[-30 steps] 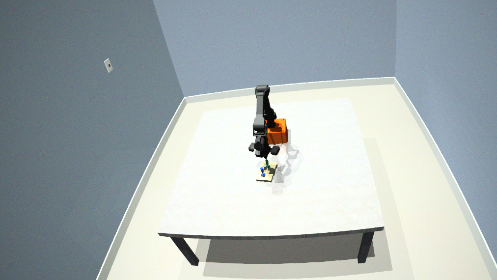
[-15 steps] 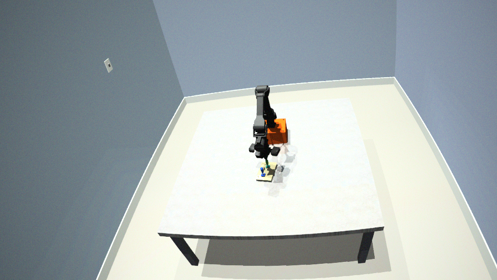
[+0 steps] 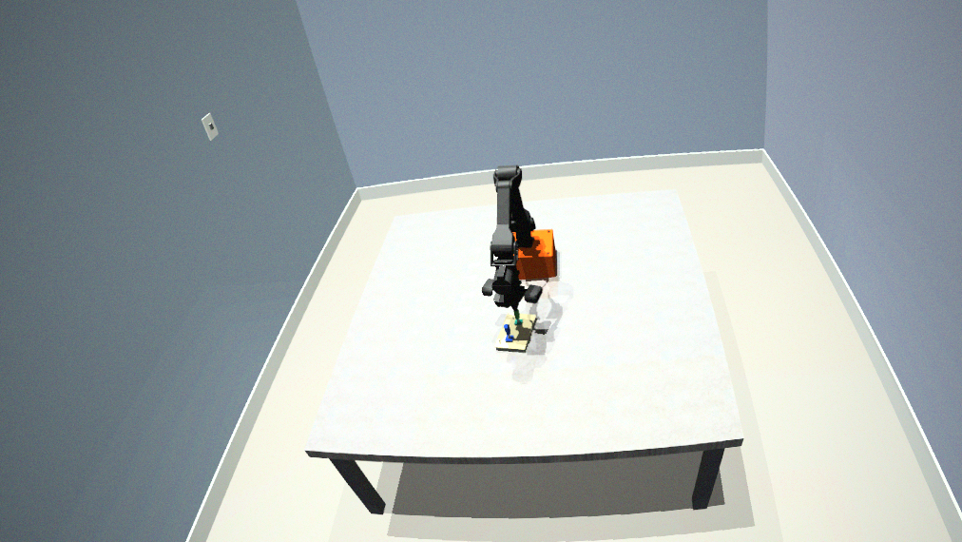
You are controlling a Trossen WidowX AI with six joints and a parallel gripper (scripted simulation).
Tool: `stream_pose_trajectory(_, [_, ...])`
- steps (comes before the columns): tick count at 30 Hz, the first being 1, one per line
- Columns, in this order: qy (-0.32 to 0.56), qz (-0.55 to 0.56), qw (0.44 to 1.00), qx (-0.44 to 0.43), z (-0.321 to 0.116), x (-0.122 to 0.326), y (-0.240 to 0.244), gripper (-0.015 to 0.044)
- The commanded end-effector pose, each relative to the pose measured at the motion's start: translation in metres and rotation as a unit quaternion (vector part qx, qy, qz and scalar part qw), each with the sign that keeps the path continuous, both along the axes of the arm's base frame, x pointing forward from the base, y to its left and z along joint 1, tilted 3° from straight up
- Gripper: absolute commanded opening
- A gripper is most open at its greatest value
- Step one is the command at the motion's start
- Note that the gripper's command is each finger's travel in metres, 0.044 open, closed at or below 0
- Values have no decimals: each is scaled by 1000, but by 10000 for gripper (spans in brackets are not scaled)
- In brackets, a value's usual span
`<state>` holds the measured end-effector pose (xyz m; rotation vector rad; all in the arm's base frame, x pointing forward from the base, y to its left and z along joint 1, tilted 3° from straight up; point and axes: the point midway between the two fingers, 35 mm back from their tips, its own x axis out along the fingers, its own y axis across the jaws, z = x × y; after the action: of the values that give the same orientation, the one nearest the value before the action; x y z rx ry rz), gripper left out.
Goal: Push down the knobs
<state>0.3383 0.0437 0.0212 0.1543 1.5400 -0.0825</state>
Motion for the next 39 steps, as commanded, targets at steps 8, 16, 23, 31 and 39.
stream_pose_trajectory(8, [-1, -2, 1000, 2, 0, 0, 1, 0])
stream_pose_trajectory(16, [-1, -2, 1000, 2, 0, 0, 1, 0])
stream_pose_trajectory(23, [-1, -2, 1000, 2, -4, 0, 1, 0])
stream_pose_trajectory(31, [-1, -2, 1000, 2, -4, 0, 1, 0])
stream_pose_trajectory(39, [-1, -2, 1000, 2, -7, 0, 1, 0])
